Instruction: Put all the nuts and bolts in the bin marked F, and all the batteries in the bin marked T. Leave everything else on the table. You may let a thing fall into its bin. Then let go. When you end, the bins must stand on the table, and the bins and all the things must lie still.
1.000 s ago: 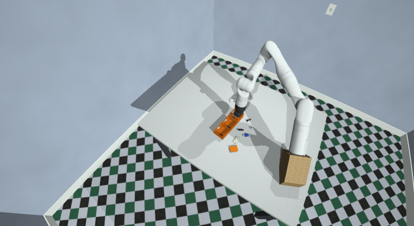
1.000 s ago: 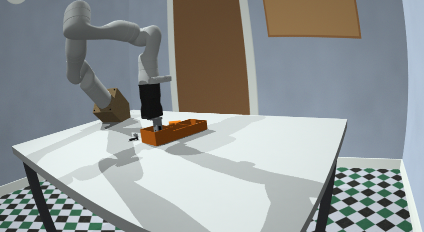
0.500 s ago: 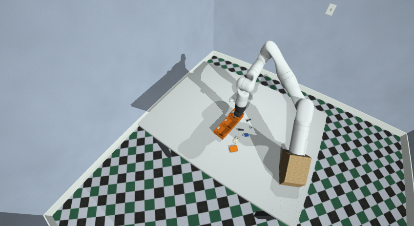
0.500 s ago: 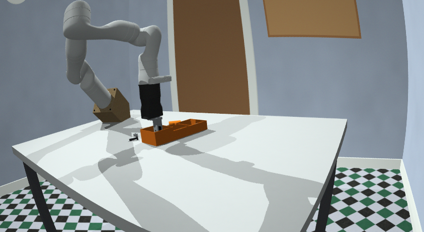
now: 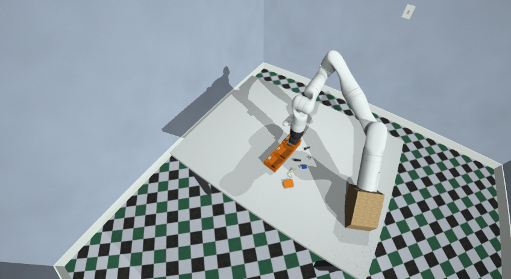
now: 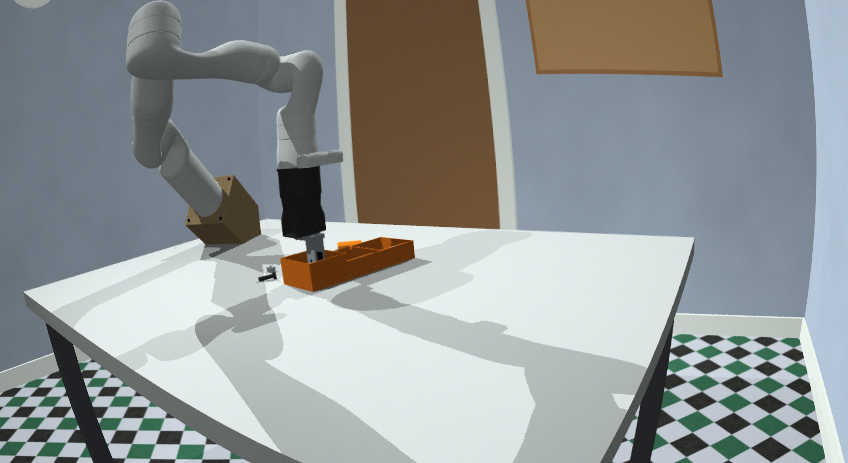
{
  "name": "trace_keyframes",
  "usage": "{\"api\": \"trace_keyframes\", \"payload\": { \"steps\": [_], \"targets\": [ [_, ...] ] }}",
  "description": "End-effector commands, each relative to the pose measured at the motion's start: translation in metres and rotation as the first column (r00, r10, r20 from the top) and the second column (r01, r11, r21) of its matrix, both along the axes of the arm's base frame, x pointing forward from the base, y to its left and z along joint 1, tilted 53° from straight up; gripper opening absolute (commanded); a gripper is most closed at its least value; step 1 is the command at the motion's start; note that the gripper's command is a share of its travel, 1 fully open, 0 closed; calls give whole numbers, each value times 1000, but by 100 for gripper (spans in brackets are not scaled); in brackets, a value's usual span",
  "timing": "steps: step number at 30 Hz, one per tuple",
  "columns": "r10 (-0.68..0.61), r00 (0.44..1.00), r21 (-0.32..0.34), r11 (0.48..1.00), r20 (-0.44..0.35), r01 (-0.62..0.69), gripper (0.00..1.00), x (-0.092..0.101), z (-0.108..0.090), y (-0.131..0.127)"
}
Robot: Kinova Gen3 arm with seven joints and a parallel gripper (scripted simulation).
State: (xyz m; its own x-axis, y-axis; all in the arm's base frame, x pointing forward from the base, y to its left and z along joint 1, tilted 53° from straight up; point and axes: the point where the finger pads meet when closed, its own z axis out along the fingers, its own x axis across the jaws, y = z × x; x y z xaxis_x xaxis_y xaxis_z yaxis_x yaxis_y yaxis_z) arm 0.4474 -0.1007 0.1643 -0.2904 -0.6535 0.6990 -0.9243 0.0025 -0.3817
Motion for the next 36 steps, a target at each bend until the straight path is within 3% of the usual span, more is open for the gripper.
{"api": "trace_keyframes", "payload": {
  "steps": [1,24,36],
  "targets": [
    [1,1000,0,1000,1,-1,31,0,0,1],
    [1,1000,0,1000,1,-1,31,-4,11,14],
    [1,1000,1,1000,1,-1,31,-11,27,34]
  ]
}}
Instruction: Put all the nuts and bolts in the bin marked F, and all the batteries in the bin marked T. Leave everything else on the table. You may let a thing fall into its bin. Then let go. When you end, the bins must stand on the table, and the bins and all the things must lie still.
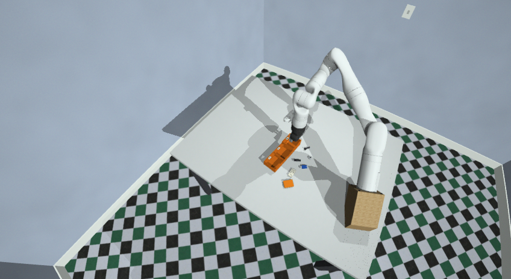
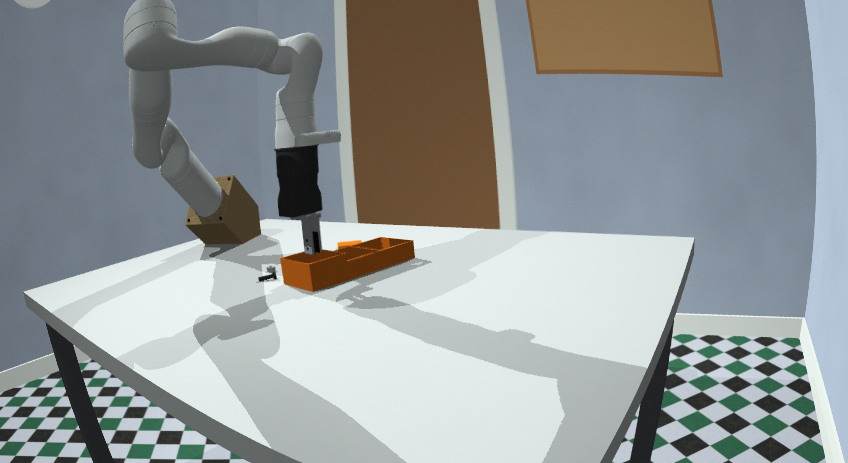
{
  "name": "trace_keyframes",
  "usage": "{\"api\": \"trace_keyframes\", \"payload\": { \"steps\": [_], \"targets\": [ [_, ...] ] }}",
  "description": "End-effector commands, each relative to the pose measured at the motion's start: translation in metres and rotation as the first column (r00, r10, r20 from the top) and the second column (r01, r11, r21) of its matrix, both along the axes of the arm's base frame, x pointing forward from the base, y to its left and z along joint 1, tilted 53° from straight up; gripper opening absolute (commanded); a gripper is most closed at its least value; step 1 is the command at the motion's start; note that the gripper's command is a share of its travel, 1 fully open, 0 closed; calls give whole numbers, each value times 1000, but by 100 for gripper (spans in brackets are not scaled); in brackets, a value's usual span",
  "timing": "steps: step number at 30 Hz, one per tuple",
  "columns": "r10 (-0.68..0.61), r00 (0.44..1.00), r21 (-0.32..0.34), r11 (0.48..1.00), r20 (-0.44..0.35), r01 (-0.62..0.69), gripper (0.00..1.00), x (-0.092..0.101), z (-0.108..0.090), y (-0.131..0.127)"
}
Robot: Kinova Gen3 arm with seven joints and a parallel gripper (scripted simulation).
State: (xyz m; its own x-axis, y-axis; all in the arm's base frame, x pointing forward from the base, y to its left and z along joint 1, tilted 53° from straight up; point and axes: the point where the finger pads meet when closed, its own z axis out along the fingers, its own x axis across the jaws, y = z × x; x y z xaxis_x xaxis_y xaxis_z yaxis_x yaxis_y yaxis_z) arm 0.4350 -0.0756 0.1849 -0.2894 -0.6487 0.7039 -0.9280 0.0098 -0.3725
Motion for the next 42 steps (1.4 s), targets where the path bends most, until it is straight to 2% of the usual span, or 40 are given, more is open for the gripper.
{"api": "trace_keyframes", "payload": {
  "steps": [1,10,29,42],
  "targets": [
    [11,1000,4,1000,11,-11,31,1,9,12],
    [11,1000,4,1000,11,-11,31,-2,16,21],
    [11,1000,4,1000,11,-11,31,25,-42,76],
    [11,1000,4,1000,11,-11,31,27,-47,70]
  ]
}}
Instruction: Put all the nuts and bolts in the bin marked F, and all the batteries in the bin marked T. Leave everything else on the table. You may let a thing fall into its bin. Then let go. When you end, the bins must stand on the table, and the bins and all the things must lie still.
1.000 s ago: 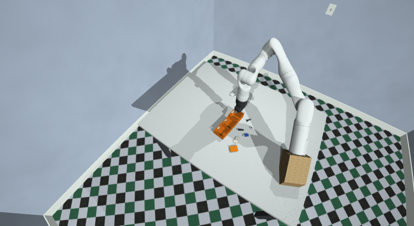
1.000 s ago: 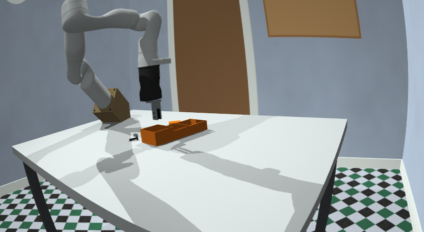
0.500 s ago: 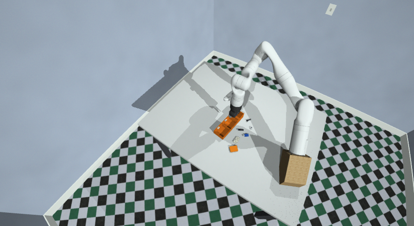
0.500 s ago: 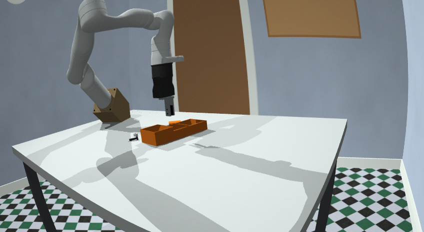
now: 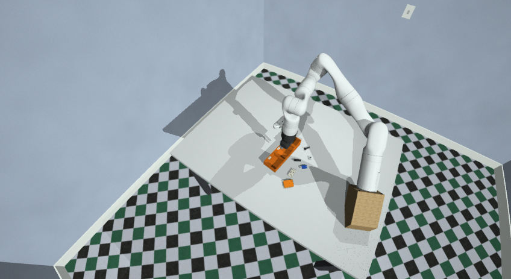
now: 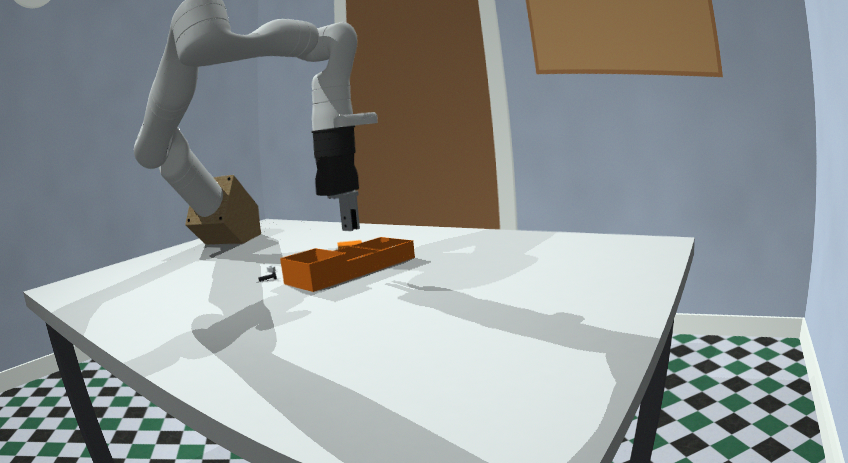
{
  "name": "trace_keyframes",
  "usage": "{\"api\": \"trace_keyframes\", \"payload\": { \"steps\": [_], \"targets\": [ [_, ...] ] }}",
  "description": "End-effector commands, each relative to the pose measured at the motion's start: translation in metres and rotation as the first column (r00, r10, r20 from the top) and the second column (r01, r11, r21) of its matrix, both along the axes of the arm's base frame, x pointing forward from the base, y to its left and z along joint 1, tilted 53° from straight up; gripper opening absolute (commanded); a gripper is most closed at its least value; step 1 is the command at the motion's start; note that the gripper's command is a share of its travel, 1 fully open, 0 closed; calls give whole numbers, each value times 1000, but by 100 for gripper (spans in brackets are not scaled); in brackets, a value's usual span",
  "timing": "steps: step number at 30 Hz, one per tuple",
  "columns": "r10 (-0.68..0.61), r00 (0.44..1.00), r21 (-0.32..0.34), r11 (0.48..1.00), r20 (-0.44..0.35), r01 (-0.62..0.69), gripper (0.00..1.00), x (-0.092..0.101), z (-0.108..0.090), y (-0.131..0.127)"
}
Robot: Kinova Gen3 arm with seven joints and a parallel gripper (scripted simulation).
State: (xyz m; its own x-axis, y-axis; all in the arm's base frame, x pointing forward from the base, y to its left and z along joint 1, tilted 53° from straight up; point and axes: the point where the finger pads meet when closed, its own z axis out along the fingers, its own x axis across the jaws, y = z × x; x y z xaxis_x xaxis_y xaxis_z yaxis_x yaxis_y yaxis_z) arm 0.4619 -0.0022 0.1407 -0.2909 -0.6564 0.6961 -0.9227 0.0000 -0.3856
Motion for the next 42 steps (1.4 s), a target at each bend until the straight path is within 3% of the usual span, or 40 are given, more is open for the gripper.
{"api": "trace_keyframes", "payload": {
  "steps": [1,21,42],
  "targets": [
    [-2,1000,-2,1000,-3,2,31,1,-4,-6],
    [-2,1000,-2,1000,-3,2,31,13,-33,-42],
    [-2,1000,-2,1000,-3,2,31,13,-34,-43]
  ]
}}
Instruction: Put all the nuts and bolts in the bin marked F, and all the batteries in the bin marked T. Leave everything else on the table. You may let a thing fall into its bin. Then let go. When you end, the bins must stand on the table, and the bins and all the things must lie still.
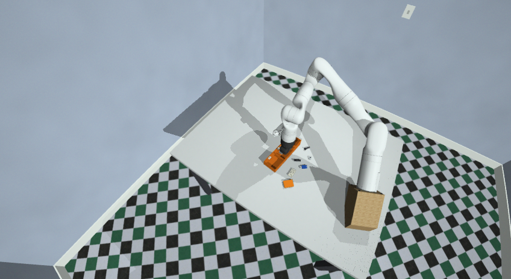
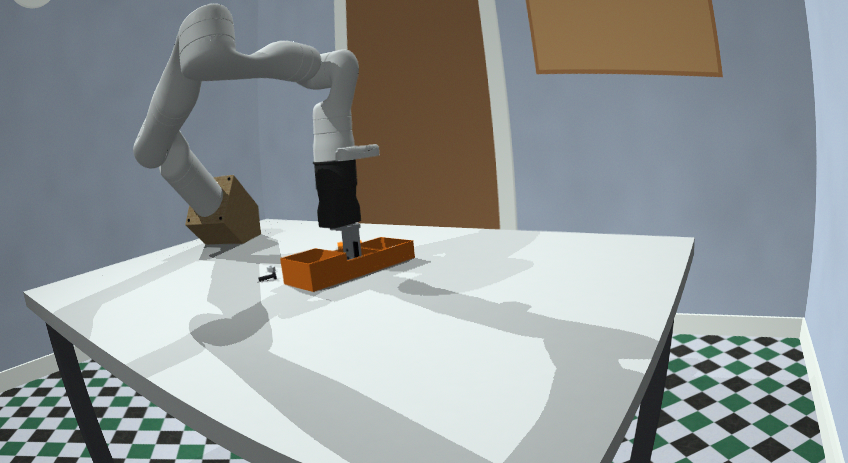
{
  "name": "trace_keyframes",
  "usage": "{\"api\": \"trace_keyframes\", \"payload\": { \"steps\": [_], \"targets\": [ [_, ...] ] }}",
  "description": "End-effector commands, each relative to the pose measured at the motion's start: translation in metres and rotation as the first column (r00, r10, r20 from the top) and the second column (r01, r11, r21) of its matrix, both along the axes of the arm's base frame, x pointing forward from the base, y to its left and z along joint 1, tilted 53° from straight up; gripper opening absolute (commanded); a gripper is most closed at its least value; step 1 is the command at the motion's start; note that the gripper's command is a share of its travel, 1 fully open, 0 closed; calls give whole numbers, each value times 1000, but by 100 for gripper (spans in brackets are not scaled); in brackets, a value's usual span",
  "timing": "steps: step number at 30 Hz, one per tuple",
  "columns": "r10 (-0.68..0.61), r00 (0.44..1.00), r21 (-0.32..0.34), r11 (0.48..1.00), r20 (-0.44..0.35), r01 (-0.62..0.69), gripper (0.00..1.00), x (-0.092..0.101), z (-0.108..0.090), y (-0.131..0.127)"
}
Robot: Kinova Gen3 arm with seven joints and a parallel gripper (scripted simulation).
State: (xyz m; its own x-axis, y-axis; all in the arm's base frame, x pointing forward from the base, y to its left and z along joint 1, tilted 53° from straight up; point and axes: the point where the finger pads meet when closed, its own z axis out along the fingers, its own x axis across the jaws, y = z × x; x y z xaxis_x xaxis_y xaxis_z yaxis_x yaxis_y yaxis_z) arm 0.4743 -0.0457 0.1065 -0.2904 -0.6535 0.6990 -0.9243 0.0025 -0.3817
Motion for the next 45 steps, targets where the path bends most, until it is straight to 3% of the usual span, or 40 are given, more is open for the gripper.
{"api": "trace_keyframes", "payload": {
  "steps": [1,28,45],
  "targets": [
    [2,1000,1,1000,1,-2,31,0,0,1],
    [2,1000,1,1000,1,-2,31,0,0,1],
    [2,1000,1,1000,1,-2,31,-5,12,16]
  ]
}}
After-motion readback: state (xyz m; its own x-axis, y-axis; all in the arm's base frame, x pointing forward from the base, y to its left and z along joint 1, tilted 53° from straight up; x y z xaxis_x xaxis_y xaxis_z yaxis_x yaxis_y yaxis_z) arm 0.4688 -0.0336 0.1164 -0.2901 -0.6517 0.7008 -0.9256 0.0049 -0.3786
